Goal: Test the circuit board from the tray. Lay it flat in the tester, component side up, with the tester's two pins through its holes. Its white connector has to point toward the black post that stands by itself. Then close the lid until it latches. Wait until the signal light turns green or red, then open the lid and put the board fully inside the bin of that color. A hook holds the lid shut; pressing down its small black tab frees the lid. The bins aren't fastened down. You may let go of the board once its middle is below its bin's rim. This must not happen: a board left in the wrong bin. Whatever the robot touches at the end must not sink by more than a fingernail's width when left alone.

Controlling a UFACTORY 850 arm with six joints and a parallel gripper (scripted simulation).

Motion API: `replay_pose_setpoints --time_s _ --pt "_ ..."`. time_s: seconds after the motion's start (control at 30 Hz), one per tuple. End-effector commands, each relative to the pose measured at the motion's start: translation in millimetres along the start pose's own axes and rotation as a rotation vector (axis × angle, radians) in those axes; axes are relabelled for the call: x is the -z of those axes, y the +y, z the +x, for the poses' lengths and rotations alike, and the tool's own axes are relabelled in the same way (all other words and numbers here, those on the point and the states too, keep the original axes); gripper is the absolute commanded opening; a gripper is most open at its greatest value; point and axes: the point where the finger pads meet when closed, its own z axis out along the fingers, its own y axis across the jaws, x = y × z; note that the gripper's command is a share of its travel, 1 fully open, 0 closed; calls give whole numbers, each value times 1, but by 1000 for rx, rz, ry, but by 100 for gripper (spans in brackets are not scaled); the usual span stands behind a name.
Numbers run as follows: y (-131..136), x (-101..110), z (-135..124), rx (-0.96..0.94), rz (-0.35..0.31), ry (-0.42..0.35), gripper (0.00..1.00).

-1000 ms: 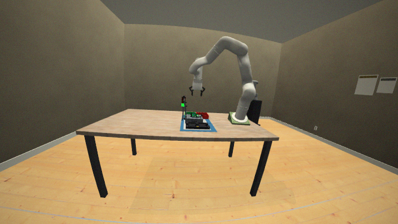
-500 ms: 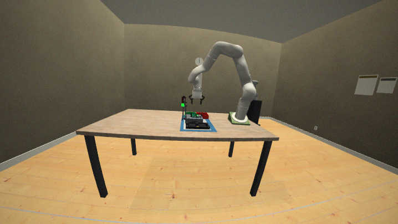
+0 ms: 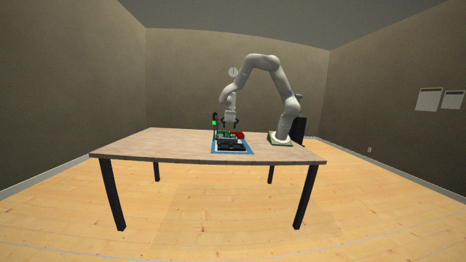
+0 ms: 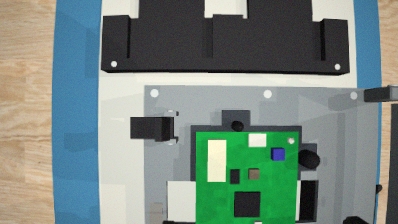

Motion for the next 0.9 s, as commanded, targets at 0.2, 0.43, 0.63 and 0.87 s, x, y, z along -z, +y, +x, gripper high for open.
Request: replay_pose_setpoints --time_s 0.2,0.43,0.63,0.87 --pt "2 -9 0 1 -4 1 100" --pt "2 -9 0 1 -4 1 100" --pt "2 -15 0 1 -4 1 100" --pt "2 -30 0 1 -4 1 100"
